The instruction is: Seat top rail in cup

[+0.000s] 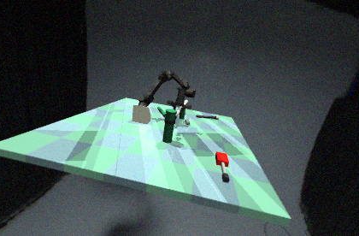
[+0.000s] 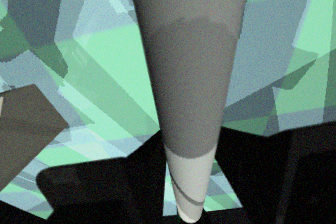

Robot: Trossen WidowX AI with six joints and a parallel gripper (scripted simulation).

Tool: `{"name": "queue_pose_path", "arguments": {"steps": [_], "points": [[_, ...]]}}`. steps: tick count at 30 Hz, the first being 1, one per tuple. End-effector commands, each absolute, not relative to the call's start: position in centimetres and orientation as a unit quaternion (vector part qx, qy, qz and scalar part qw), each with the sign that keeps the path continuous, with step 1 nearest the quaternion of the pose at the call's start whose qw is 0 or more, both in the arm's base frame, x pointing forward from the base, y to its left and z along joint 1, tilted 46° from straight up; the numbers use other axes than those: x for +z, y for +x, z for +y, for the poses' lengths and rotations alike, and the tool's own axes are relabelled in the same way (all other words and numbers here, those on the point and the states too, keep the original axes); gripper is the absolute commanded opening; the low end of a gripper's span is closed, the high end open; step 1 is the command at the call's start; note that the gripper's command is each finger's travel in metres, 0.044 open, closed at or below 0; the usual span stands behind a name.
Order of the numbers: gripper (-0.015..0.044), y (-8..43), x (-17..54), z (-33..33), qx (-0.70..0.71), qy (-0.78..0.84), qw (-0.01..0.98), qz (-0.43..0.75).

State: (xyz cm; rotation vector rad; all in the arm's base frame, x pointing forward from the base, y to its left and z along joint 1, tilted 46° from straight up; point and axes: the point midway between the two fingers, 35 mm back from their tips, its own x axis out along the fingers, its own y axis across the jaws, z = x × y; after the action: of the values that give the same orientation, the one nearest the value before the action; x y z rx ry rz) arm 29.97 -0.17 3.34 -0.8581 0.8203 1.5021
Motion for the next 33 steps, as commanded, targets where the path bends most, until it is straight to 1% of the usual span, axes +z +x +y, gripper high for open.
{"name": "queue_pose_path", "arguments": {"steps": [1,16,33], "points": [[0.0000,30.4,3.6,-0.8,0.637,-0.372,0.578,0.349],[0.0000,30.7,3.7,-1.8,0.637,-0.372,0.578,0.349],[0.0000,30.4,2.0,-2.4,0.644,-0.367,0.575,0.346]]}}
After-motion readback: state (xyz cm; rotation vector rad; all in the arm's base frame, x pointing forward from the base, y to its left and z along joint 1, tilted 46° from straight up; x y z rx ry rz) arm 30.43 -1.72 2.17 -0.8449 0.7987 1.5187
